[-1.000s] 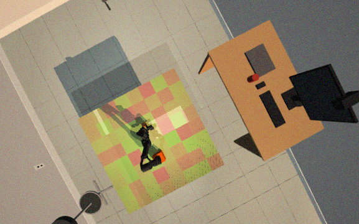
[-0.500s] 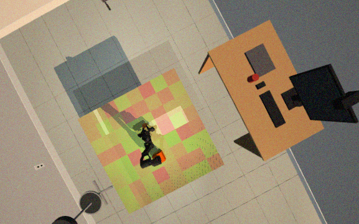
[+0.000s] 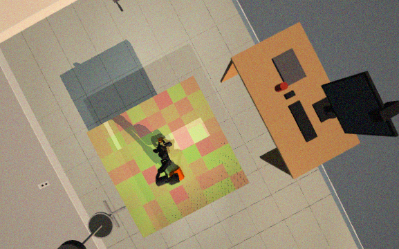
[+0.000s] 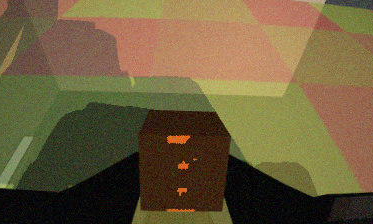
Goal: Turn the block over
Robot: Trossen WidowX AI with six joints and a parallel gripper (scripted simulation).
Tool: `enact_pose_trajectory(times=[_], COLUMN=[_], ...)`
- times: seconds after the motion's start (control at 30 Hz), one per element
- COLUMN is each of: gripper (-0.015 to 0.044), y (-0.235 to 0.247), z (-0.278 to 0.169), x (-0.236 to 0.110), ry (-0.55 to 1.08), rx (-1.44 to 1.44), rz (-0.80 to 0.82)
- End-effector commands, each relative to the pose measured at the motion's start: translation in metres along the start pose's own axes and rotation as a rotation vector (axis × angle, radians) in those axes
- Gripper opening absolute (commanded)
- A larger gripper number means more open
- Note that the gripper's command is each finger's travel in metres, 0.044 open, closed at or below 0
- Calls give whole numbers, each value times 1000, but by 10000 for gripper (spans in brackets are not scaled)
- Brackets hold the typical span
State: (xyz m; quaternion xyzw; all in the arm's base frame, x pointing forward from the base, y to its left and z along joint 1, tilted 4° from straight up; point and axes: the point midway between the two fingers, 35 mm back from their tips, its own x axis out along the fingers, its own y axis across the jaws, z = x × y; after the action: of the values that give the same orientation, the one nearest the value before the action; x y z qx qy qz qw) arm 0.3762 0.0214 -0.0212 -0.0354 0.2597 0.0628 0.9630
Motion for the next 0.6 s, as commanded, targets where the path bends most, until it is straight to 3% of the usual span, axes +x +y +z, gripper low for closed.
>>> enact_pose_trajectory(times=[0.0,0.07,0.57], gripper=[0,0,394], y=[1,1,1], z=[0,0,0], x=[0,0,0], ry=[-3,-3,-3], rx=[-3,-3,-3], rz=[4,4,4])
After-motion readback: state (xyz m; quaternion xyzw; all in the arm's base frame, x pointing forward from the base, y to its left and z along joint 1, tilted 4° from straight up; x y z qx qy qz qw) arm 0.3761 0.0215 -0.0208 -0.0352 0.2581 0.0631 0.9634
